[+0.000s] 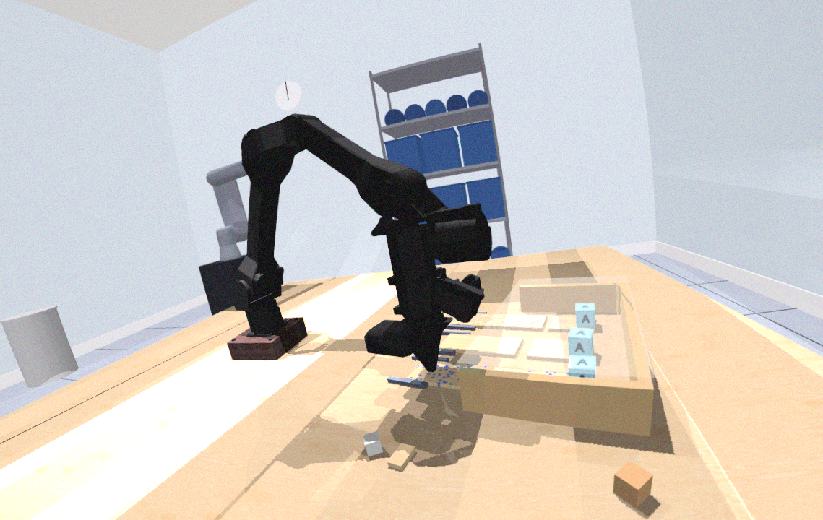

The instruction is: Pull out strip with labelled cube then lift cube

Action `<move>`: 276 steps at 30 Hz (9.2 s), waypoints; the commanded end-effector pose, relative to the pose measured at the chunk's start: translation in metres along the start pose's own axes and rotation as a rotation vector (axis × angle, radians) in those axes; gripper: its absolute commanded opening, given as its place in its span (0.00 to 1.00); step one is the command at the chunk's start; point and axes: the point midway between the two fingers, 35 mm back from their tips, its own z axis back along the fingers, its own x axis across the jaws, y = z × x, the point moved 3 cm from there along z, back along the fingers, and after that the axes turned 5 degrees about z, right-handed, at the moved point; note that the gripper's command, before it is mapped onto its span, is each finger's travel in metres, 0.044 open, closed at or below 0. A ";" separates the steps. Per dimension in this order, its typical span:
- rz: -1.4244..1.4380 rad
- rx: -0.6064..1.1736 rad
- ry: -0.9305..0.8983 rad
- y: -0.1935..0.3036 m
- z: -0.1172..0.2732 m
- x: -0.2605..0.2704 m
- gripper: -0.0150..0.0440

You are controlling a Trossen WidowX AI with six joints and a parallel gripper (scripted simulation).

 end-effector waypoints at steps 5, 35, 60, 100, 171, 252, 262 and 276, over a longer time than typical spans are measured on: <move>0.005 0.005 -0.004 0.000 -0.004 0.000 0.25; 0.005 0.006 -0.004 0.007 -0.006 0.001 0.25; 0.005 0.009 -0.004 0.045 -0.007 0.003 0.25; 0.005 0.013 -0.005 0.102 -0.007 0.008 0.25; 0.006 0.018 -0.005 0.183 -0.006 0.014 0.25; 0.039 0.006 -0.005 0.015 0.059 0.004 1.00; 0.039 0.004 -0.005 -0.019 0.061 0.003 1.00; 0.039 0.003 -0.005 -0.027 0.046 0.003 0.68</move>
